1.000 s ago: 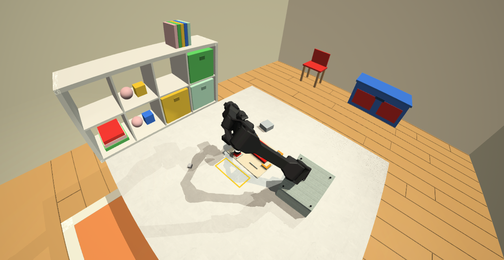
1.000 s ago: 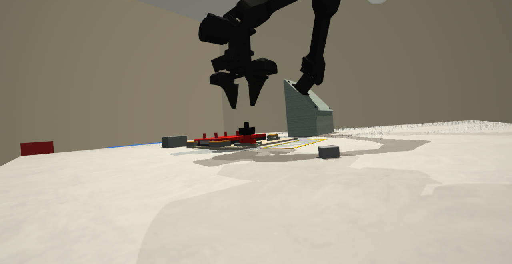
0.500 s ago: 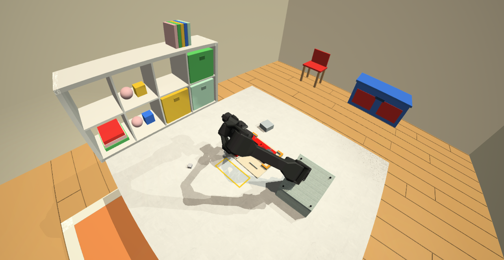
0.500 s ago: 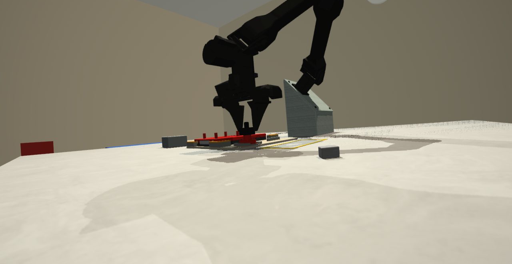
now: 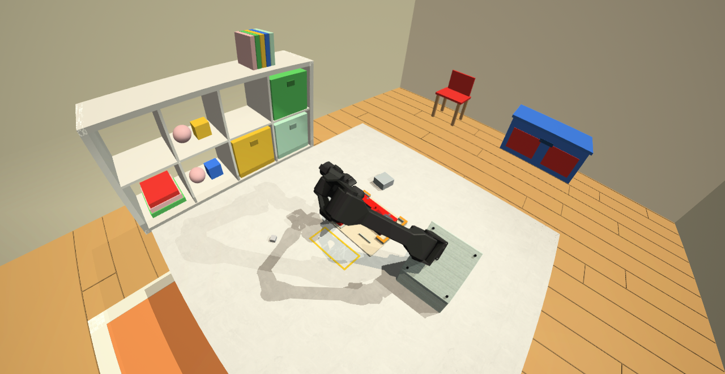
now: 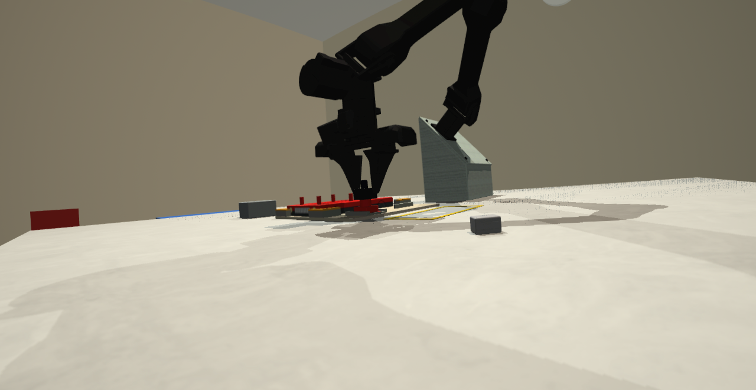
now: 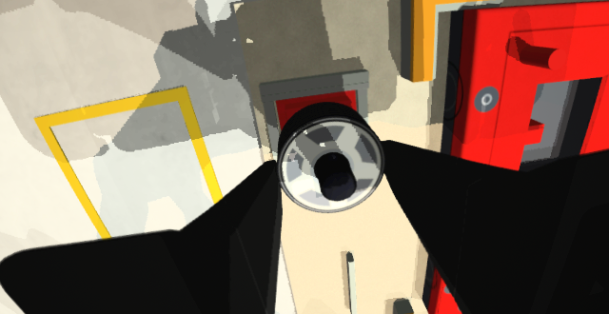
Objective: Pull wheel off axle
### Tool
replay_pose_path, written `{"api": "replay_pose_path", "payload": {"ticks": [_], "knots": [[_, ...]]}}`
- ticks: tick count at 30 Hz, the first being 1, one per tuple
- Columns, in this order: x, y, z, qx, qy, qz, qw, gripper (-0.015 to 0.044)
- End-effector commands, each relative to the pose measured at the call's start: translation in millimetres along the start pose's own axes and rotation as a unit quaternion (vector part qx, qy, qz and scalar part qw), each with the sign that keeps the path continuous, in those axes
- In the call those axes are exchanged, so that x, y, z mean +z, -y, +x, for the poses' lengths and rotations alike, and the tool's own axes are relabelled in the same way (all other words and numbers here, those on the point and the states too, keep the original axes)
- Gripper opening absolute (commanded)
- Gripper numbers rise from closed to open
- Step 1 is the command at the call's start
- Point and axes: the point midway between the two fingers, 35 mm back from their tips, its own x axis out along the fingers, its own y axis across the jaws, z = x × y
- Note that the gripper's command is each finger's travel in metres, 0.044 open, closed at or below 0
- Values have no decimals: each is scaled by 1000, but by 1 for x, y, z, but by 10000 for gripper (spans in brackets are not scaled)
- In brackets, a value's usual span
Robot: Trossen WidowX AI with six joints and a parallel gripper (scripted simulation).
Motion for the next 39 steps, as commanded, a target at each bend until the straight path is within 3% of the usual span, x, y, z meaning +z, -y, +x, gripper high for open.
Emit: {"api": "replay_pose_path", "payload": {"ticks": [1, 39], "knots": [[0, 0, -2, 0, 1, -1, 1000, 0], [1, 0, -15, 0, 3, 0, 1000, 0]]}}
